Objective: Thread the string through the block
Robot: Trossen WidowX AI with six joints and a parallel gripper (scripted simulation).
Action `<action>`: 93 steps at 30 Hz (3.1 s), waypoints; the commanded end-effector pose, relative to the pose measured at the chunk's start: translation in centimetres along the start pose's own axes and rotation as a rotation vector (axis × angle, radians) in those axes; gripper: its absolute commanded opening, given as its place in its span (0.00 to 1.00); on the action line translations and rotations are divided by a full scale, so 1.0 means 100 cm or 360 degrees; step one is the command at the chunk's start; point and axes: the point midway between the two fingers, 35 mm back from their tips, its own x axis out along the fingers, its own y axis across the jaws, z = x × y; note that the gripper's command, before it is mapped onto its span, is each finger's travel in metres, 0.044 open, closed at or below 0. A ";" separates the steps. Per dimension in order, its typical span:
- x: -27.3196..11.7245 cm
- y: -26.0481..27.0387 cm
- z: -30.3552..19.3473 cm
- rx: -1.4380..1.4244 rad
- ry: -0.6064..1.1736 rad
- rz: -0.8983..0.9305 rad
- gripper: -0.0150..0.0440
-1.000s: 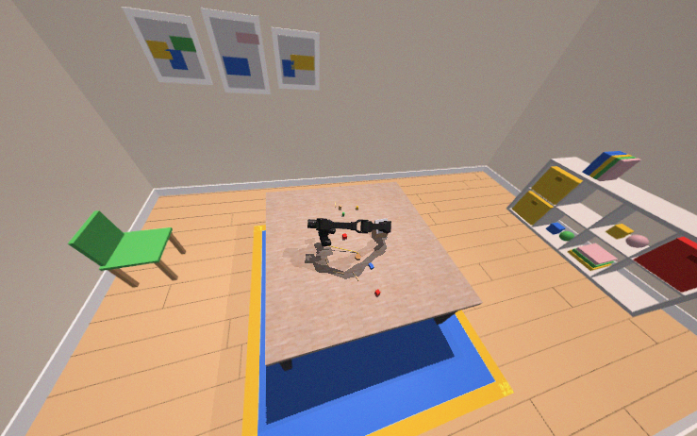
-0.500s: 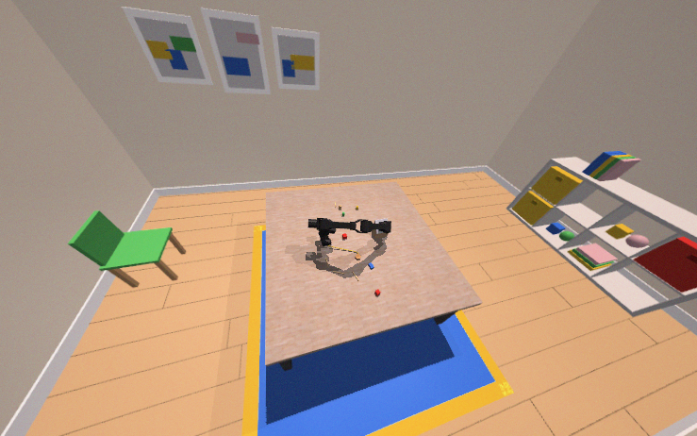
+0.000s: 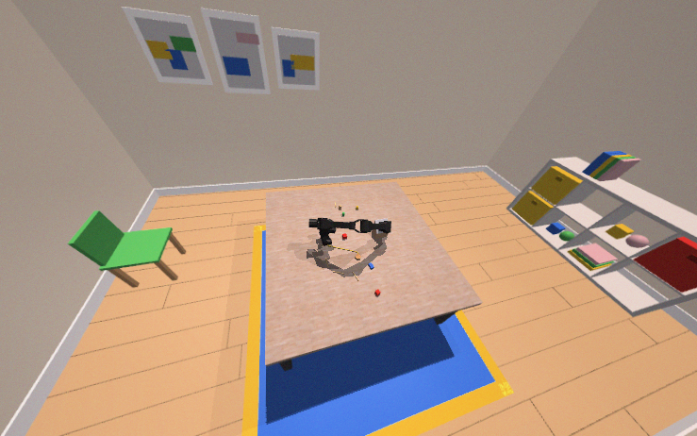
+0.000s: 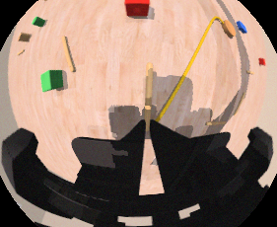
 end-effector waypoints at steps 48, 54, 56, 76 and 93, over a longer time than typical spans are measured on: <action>0.014 0.015 0.044 0.0002 -0.0007 -0.0005 0.25; 0.014 0.015 0.051 0.0003 -0.0008 -0.0005 0.25; 0.014 0.015 0.053 0.0003 -0.0008 -0.0005 0.25; 0.015 0.015 0.078 0.0005 -0.0009 -0.0006 0.25; 0.013 0.015 0.087 0.0006 -0.0007 -0.0005 0.25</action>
